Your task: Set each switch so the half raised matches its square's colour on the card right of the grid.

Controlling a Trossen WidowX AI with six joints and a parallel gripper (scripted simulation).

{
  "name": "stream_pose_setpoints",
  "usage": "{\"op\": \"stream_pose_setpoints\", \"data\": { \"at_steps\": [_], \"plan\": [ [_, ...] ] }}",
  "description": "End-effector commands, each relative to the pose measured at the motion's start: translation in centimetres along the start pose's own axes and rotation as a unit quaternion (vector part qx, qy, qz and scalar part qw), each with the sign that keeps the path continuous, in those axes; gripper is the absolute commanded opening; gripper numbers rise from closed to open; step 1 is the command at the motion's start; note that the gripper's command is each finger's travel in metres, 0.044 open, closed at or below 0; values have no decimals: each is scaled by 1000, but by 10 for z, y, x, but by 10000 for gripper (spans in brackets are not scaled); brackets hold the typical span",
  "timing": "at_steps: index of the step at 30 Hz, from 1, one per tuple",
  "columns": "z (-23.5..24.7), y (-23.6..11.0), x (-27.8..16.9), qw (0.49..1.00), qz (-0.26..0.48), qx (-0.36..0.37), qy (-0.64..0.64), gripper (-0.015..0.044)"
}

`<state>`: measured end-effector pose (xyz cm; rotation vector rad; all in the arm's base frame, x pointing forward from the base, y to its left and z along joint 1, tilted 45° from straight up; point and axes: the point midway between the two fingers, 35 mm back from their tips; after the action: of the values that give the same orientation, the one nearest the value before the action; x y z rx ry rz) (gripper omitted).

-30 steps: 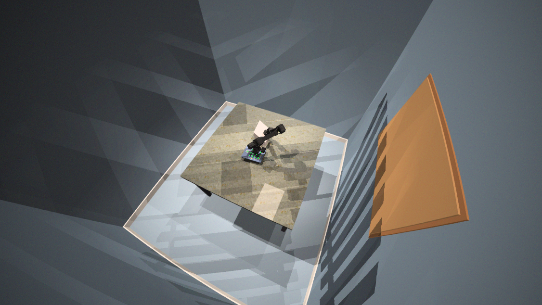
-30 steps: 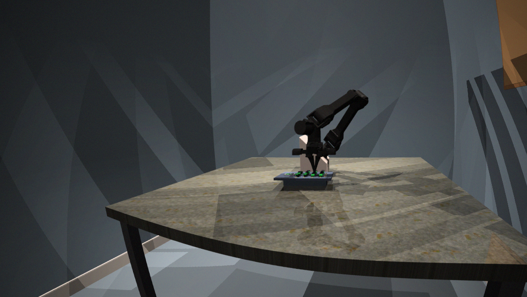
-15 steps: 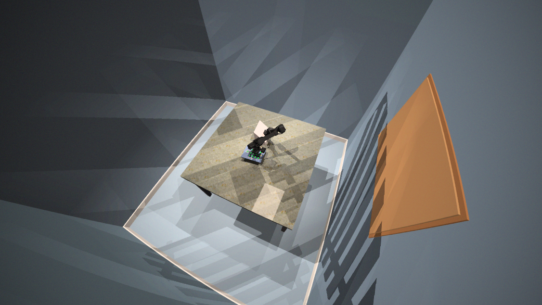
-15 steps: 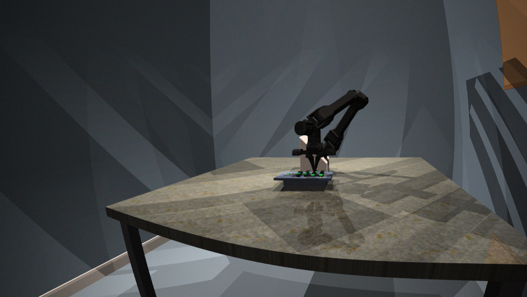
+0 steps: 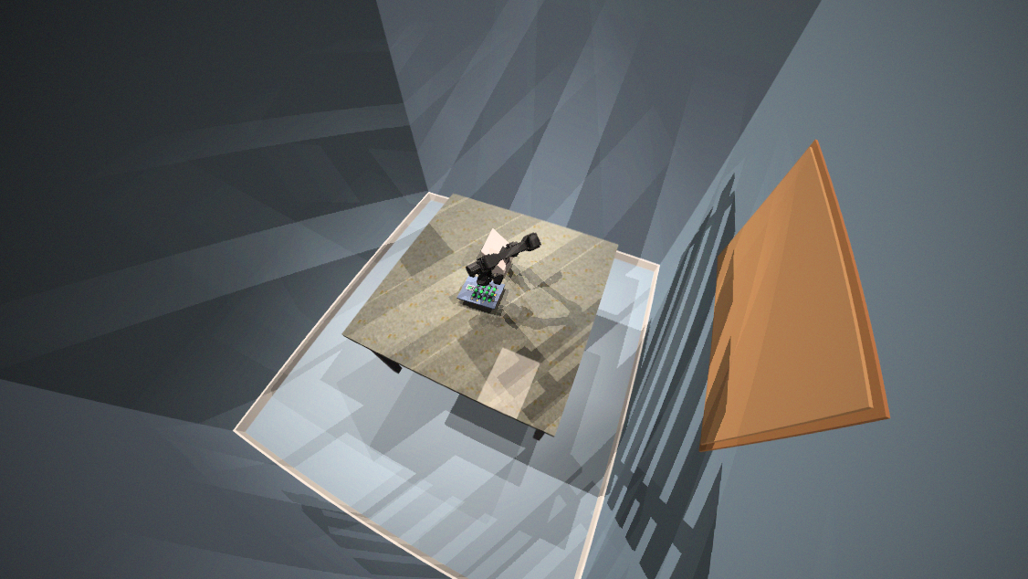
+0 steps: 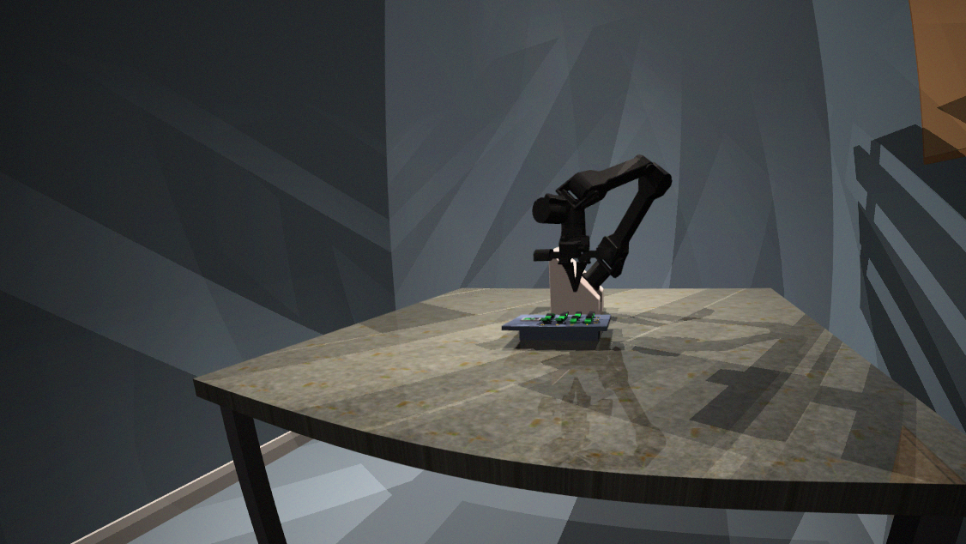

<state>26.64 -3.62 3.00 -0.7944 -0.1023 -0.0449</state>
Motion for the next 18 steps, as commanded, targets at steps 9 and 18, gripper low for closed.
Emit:
{"op": "stream_pose_setpoints", "data": {
  "at_steps": [9, 18],
  "plan": [
    [-31, -8, -2, 1000, 5, -2, -7, 0],
    [-30, 27, -3, 1000, -8, -2, -7, 0]
  ]
}}
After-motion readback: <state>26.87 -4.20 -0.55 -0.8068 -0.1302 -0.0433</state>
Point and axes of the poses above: the point midway between the two fingers, 35 mm back from their tips, its own y axis out along the fingers, its own z axis across the jaws, x = y × z, and after that the axes turned 3 degrees about -y, right-handed
